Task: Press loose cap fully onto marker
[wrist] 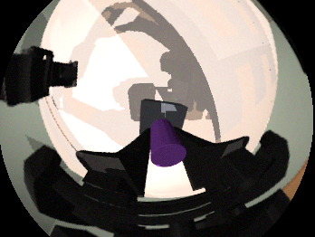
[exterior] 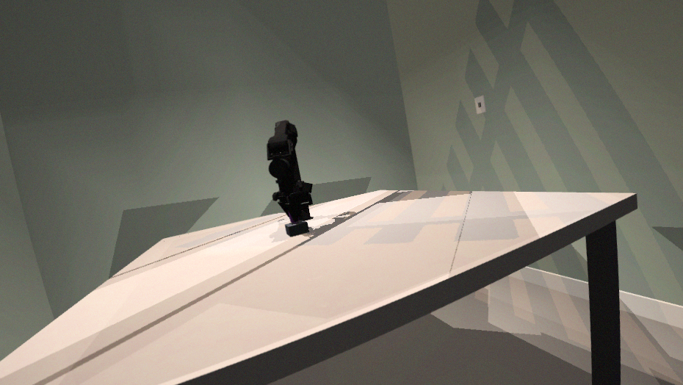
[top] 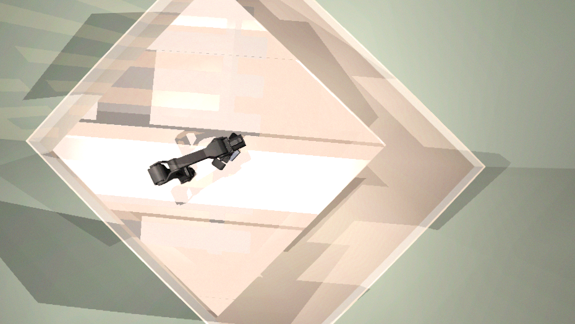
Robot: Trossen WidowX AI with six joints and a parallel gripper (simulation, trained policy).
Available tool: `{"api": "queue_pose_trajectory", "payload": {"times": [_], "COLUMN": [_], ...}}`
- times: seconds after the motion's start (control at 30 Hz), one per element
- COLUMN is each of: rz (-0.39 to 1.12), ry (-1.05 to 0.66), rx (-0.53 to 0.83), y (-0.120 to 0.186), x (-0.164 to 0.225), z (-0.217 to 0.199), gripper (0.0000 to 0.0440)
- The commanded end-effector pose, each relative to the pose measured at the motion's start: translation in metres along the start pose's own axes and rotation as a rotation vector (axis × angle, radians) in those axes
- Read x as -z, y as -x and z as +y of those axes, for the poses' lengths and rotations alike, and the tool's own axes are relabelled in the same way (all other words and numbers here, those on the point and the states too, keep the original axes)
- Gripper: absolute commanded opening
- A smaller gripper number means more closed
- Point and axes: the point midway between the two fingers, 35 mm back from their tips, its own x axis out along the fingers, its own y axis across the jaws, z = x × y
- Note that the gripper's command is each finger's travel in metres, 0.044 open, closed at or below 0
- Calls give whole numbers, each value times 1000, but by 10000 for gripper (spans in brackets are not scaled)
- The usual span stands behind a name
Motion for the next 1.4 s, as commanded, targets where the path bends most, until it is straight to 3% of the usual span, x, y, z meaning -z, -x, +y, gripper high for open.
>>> {"api": "queue_pose_trajectory", "payload": {"times": [0.0,0.5,0.73,1.0,1.37], "rz": [18,30,6,20,81], "ry": [10,62,82,97,109], "rx": [-34,-29,-39,0,82], "y": [-9,-8,-8,-2,27], "x": [5,8,-1,-2,1], "z": [9,12,19,16,10], "gripper": [126,157,236,435,440]}}
